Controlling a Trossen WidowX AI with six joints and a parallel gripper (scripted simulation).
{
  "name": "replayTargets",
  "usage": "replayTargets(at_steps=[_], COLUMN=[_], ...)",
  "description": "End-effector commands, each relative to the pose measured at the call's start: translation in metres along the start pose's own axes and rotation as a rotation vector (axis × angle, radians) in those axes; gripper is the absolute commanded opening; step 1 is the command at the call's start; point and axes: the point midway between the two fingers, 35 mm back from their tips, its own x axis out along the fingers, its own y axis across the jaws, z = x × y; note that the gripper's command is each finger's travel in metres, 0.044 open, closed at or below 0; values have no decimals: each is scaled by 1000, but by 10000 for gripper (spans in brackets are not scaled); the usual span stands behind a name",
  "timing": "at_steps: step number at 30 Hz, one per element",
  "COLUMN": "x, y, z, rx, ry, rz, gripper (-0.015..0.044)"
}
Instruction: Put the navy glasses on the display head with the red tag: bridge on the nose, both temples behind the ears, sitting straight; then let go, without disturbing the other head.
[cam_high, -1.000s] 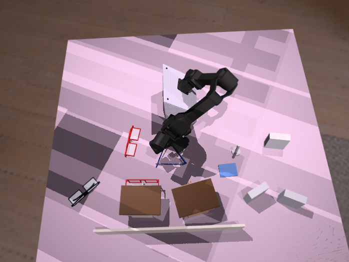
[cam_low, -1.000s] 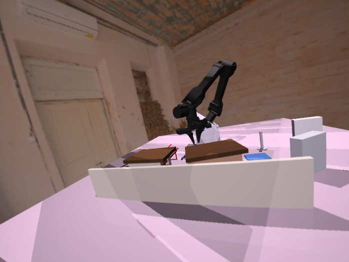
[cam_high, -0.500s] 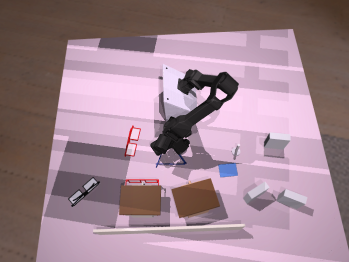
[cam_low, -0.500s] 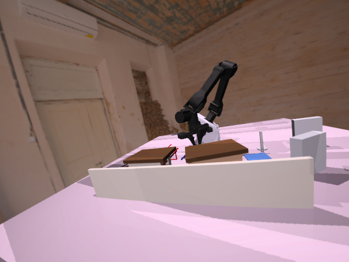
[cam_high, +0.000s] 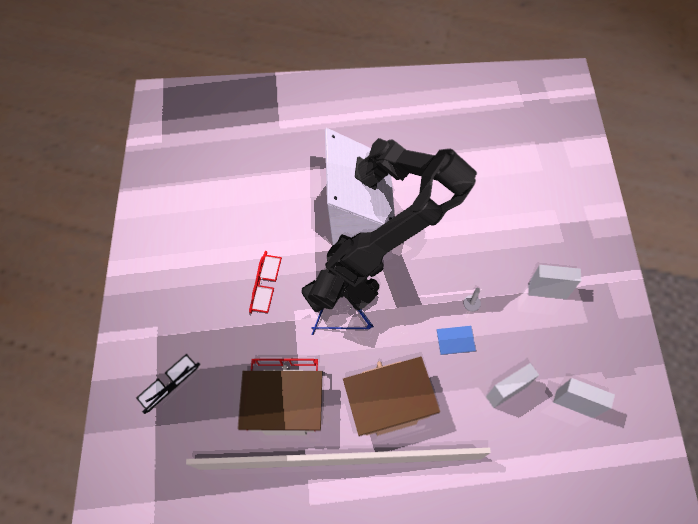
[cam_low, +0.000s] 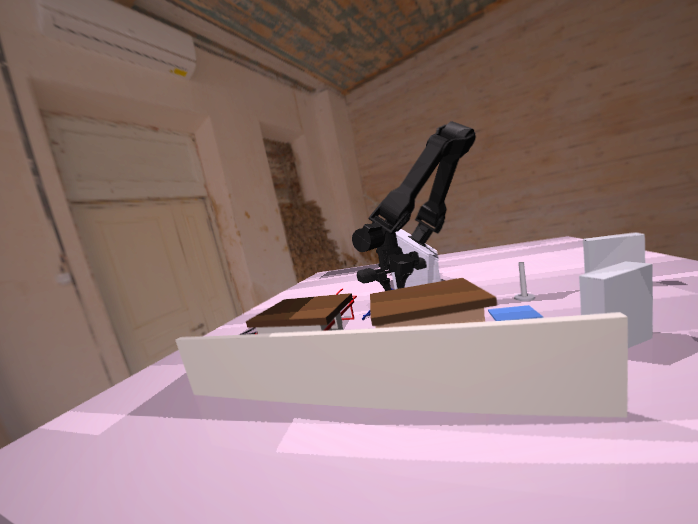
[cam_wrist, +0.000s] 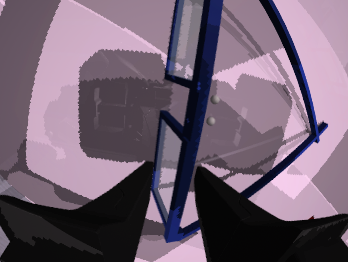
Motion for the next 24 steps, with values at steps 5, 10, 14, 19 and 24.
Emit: replayTargets(at_steps=[5,10,14,19,24], x=[0,0,0,0,0], y=[-1,-1,-1,-1,-1], z=[-1,-1,-1,-1,-1], rx=[3,3,3,3,3], ry=[0,0,0,0,0], rz=[1,1,1,1,1], gripper=[107,73,47,13,0])
